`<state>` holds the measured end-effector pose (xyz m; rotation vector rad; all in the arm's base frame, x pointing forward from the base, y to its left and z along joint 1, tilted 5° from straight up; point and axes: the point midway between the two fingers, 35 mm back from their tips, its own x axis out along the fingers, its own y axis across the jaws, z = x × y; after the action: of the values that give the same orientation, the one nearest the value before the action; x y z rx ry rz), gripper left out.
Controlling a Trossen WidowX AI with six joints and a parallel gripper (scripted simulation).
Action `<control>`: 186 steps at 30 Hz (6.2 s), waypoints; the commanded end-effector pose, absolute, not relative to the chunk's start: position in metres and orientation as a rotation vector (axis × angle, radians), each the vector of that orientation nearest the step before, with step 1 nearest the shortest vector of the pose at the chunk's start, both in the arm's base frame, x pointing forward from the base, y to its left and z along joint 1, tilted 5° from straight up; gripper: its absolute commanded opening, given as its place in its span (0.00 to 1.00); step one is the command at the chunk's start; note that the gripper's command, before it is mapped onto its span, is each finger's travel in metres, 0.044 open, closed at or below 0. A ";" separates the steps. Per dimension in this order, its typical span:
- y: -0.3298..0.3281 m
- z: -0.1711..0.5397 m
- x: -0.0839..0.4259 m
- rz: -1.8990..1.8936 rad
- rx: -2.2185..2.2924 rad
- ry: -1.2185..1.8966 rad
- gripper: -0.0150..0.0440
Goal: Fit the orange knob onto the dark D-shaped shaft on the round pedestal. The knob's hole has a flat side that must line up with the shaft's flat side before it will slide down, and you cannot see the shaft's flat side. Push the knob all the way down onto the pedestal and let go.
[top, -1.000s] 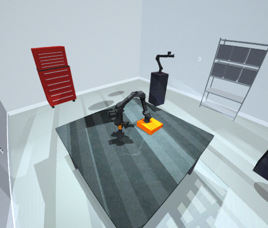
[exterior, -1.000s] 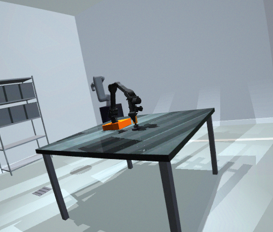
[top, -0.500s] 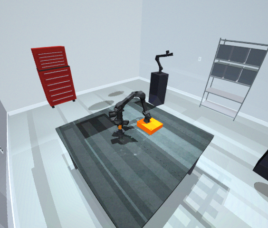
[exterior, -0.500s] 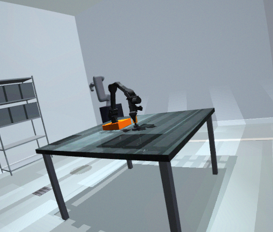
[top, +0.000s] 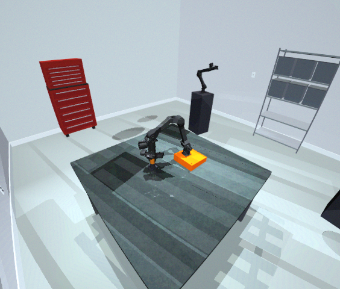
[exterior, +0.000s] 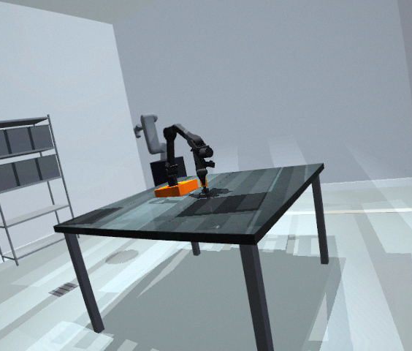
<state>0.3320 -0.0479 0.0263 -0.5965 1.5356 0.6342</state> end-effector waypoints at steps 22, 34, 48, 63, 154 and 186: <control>-0.048 0.031 0.334 0.737 -0.696 1.502 0.25; -0.048 0.026 0.332 0.804 -0.760 1.478 0.25; -0.048 0.027 0.333 0.804 -0.760 1.478 0.25; -0.048 0.027 0.333 0.969 -0.916 1.408 0.25; -0.048 0.024 0.332 1.020 -0.964 1.383 0.25; -0.048 0.020 0.332 1.012 -0.956 1.387 0.25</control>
<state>0.3320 -0.0480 0.0221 -0.9608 1.3862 1.0151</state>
